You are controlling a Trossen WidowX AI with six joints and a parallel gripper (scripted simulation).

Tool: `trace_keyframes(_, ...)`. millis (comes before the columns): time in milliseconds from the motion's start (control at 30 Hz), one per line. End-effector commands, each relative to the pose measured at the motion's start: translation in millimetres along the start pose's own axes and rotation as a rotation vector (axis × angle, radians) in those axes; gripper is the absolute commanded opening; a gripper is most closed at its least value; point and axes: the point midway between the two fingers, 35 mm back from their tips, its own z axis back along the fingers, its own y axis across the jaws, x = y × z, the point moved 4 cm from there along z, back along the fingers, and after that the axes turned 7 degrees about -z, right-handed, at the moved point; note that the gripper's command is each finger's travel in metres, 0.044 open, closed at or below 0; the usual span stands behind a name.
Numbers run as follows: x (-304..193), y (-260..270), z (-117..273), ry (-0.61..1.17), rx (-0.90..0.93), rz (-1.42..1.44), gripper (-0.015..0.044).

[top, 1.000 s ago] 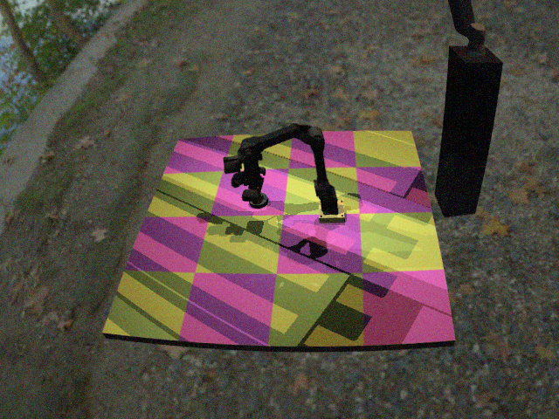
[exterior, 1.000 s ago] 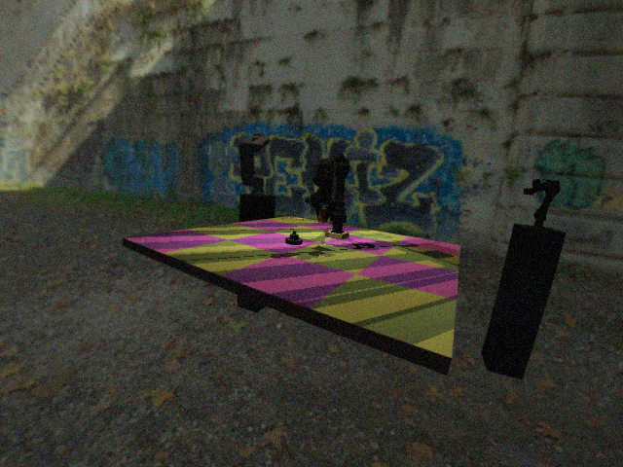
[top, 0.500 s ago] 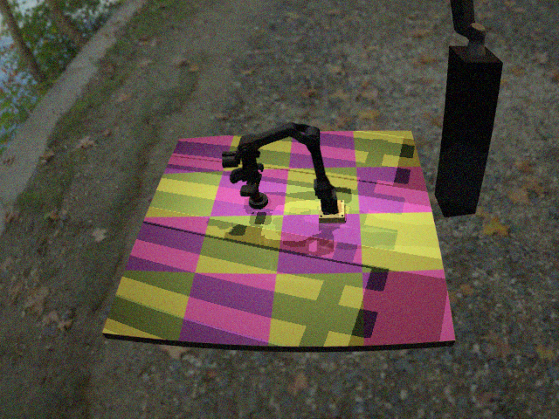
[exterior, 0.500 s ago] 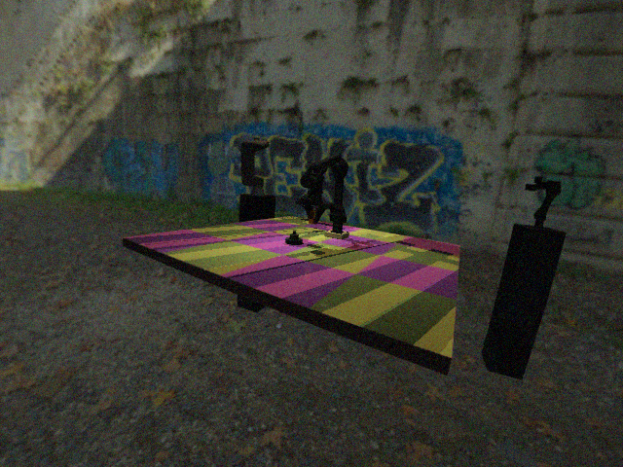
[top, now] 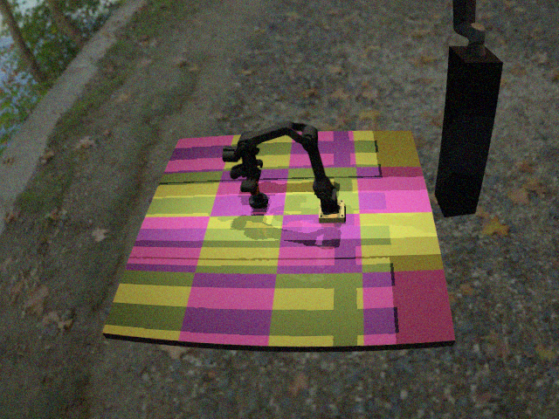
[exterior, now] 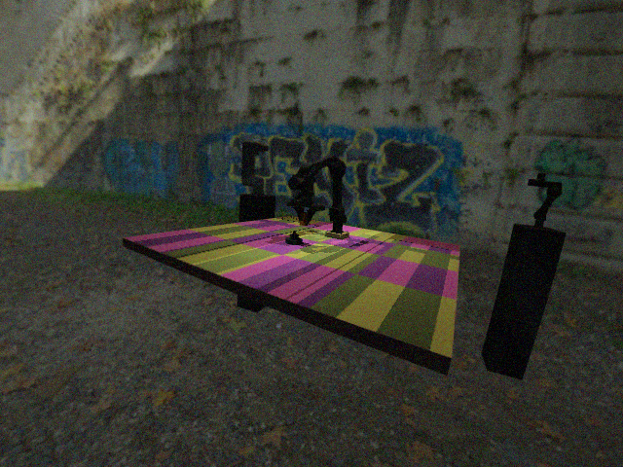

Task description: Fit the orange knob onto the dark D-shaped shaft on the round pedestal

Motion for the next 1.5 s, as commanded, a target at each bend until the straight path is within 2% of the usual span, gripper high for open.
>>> trace_keyframes(0,4.3,-12.2,-2.5,-0.004,0.002,0.004,0.0000)
trace_keyframes(400,11.1,-47.5,-13.0,0.002,0.001,0.013,0.0000)
trace_keyframes(833,11.0,-48.1,-38.8,0.002,0.001,0.013,0.0000)
trace_keyframes(1467,11.5,-47.2,-38.7,0.002,0.001,0.010,0.0000)
